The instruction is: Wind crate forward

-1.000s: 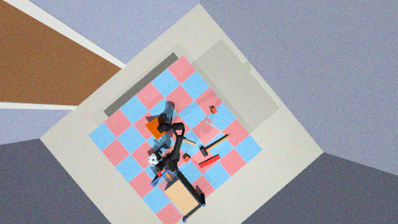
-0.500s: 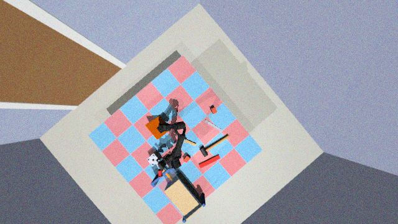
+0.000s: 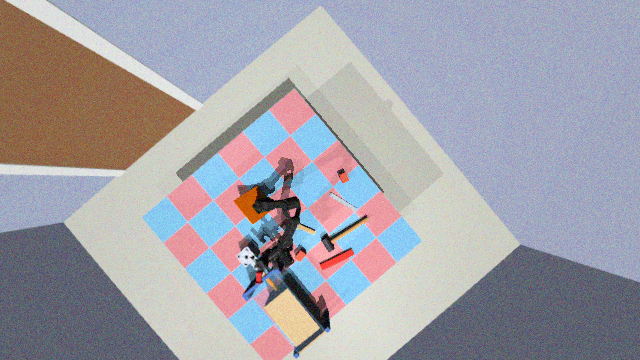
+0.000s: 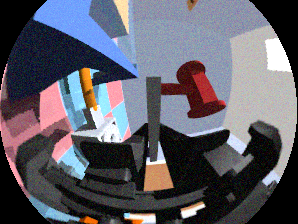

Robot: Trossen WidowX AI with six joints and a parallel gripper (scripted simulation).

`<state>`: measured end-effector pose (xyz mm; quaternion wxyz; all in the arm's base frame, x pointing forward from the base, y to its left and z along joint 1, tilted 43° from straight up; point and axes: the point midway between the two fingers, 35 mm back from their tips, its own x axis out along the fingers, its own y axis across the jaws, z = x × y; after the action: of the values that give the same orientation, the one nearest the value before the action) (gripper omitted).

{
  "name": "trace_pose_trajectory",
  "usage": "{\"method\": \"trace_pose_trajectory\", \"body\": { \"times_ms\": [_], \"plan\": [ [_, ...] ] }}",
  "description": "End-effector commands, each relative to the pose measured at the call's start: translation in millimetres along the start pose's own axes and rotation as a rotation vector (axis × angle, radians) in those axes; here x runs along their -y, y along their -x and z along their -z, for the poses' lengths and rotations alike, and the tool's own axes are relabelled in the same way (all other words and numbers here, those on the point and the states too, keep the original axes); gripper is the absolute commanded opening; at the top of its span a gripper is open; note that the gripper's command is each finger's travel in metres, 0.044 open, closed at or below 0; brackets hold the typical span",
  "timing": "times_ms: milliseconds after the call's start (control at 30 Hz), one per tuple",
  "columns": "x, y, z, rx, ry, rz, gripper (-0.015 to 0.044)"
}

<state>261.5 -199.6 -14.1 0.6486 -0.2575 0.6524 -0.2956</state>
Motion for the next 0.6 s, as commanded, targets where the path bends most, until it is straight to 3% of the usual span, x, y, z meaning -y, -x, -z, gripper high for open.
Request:
{"method": "trace_pose_trajectory", "body": {
  "times_ms": [0, 233, 567],
  "plan": [
    [3.5, -1.0, 1.2, -0.005, -0.014, 0.026, 0.0],
    [0.3, -4.1, 1.4, -0.002, -0.003, 0.01, 0.0],
    [-5.6, -54.1, 16.5, -0.001, -0.003, 0.015, 0.0]
  ]
}}
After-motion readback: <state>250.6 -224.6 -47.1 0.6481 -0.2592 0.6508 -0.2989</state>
